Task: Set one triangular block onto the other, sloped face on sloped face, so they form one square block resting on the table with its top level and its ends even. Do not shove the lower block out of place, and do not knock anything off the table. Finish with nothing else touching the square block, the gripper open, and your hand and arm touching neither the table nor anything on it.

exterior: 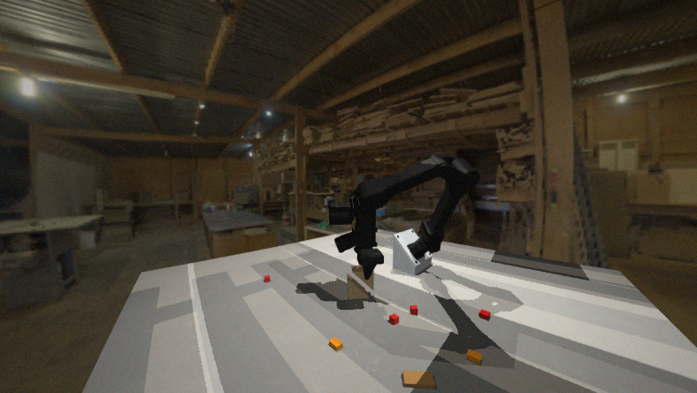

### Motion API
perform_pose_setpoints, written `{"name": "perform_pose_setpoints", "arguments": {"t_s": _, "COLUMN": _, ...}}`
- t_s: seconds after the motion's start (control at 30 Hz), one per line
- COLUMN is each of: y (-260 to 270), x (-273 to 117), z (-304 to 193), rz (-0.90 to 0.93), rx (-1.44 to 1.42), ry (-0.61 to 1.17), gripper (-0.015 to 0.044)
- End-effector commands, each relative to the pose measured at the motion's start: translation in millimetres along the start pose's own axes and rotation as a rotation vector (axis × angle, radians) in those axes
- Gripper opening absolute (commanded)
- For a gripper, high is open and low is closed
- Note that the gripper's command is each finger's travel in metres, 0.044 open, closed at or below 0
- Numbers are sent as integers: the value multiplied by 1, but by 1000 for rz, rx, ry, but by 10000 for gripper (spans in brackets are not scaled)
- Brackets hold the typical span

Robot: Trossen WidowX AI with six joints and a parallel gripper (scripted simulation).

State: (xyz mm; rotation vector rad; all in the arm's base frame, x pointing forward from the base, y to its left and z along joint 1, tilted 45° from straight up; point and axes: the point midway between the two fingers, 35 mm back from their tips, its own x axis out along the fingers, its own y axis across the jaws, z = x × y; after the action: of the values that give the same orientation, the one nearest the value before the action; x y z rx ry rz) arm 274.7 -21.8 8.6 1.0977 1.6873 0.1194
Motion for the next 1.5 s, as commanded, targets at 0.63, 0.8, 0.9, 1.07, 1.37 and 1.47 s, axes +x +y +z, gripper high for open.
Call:
{"name": "perform_pose_setpoints", "arguments": {"t_s": 0.63, "y": 1, "x": 12, "z": 5, "rz": 5, "rx": 4, "ry": -3, "gripper": 0}}
{"name": "perform_pose_setpoints", "arguments": {"t_s": 0.8, "y": 1, "x": 15, "z": 7, "rz": 5, "rx": 4, "ry": -3, "gripper": 0}}
{"name": "perform_pose_setpoints", "arguments": {"t_s": 0.9, "y": 1, "x": 17, "z": 7, "rz": 5, "rx": 4, "ry": -3, "gripper": 0}}
{"name": "perform_pose_setpoints", "arguments": {"t_s": 1.07, "y": 1, "x": 20, "z": 9, "rz": 5, "rx": 4, "ry": -3, "gripper": 0}}
{"name": "perform_pose_setpoints", "arguments": {"t_s": 1.37, "y": 1, "x": 21, "z": 9, "rz": 4, "rx": 4, "ry": -3, "gripper": 0}}
{"name": "perform_pose_setpoints", "arguments": {"t_s": 1.47, "y": 1, "x": 21, "z": 10, "rz": 4, "rx": 4, "ry": -3, "gripper": 0}}
